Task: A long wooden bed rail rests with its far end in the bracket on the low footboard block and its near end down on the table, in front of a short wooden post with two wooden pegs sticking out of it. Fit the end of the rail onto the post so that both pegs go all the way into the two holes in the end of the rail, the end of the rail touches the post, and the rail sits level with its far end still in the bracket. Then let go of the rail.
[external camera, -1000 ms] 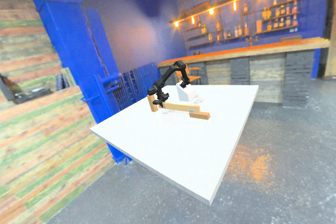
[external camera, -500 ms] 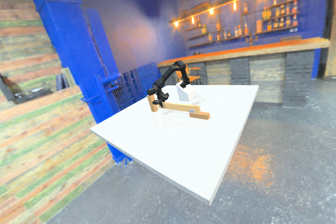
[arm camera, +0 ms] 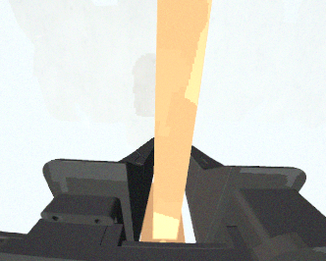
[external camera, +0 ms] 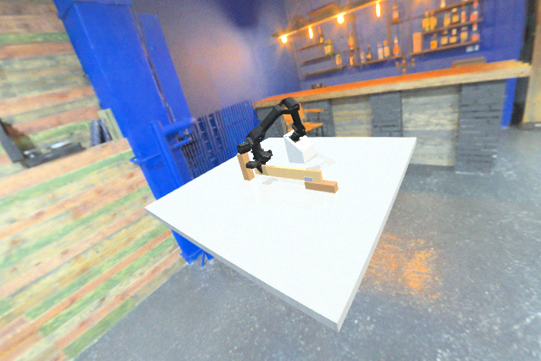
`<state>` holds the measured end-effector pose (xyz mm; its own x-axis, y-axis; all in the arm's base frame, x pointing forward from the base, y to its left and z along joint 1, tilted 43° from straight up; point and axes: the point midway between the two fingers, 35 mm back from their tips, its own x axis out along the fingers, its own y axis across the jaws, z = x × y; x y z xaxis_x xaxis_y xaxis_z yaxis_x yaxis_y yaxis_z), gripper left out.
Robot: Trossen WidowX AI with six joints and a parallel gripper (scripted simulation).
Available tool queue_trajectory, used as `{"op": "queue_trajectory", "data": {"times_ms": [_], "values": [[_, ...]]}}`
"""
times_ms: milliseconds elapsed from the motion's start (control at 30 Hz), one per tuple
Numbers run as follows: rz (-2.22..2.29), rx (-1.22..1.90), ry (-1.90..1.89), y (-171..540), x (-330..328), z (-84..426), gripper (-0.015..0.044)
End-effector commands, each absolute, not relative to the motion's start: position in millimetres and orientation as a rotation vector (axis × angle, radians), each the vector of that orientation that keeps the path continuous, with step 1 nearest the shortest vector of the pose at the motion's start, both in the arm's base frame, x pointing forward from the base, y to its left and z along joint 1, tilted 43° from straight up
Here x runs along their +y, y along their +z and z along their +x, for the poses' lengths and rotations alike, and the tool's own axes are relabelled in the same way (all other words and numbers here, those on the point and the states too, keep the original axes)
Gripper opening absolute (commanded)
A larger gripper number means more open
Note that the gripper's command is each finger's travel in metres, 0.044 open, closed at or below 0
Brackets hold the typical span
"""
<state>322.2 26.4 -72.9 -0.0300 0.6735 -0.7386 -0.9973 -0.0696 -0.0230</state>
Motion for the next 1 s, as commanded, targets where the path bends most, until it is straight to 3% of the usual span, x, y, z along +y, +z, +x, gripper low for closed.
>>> {"op": "queue_trajectory", "data": {"times_ms": [0,967], "values": [[-0.695,0.611,1.522,-71.2,27.7,323.1,0.0000],[-0.695,0.611,1.522,-68.5,26.5,323.7,0.0000]]}}
